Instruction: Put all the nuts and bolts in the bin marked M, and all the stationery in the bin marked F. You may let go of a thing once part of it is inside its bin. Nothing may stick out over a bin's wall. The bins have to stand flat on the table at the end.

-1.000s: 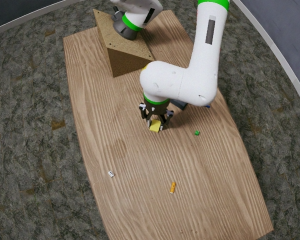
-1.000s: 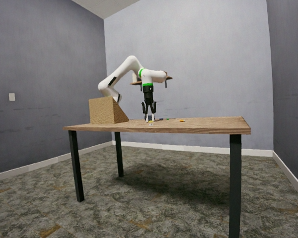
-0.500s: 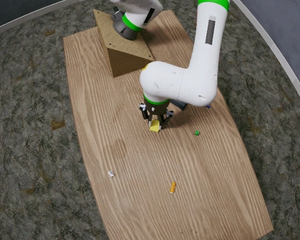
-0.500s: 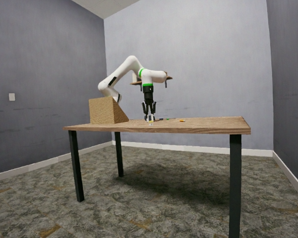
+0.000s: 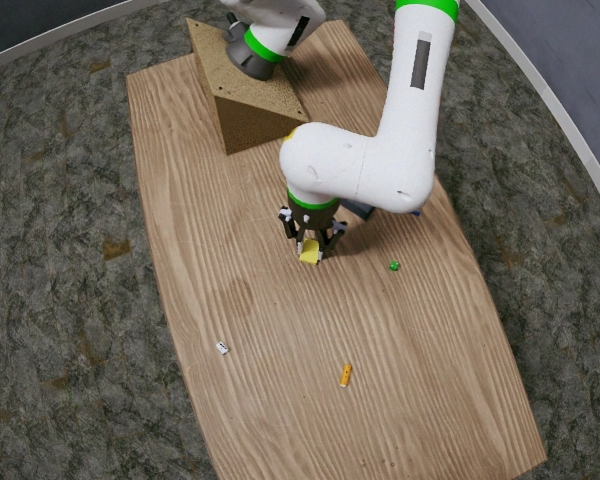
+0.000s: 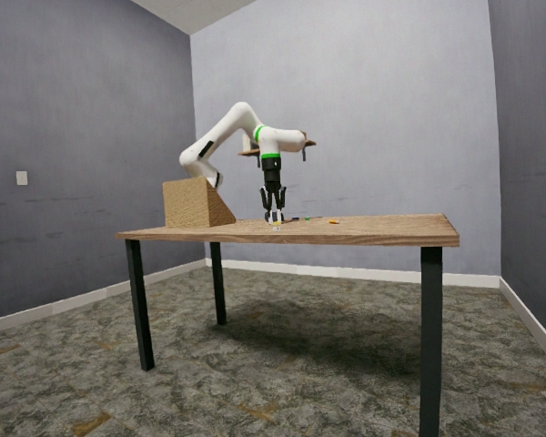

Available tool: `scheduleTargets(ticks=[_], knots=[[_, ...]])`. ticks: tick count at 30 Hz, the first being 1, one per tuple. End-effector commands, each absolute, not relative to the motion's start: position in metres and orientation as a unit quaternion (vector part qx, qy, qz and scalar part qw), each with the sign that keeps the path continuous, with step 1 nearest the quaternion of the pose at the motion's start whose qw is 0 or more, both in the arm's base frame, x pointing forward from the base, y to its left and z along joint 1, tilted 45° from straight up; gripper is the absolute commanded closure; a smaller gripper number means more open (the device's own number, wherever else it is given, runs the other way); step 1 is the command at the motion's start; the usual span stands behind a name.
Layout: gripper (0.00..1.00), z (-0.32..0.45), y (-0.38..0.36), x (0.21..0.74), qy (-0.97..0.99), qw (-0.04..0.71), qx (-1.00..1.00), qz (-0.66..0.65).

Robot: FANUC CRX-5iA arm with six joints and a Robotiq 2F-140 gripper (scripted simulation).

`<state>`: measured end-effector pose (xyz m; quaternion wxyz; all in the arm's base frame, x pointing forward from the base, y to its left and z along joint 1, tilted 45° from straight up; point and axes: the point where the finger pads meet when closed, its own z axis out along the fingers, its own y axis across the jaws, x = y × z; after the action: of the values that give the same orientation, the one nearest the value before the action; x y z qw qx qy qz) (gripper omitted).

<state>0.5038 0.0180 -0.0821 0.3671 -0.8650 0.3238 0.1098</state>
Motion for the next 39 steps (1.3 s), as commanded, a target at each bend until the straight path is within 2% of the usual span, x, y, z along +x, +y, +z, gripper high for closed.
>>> scheduleTargets(ticks=[1,39], knots=[[0.71,-0.082,0.018,0.504,0.324,0.367,-0.865,0.11],[0.71,-0.04,-0.025,0.501,0.324,0.367,-0.865,0.11]])
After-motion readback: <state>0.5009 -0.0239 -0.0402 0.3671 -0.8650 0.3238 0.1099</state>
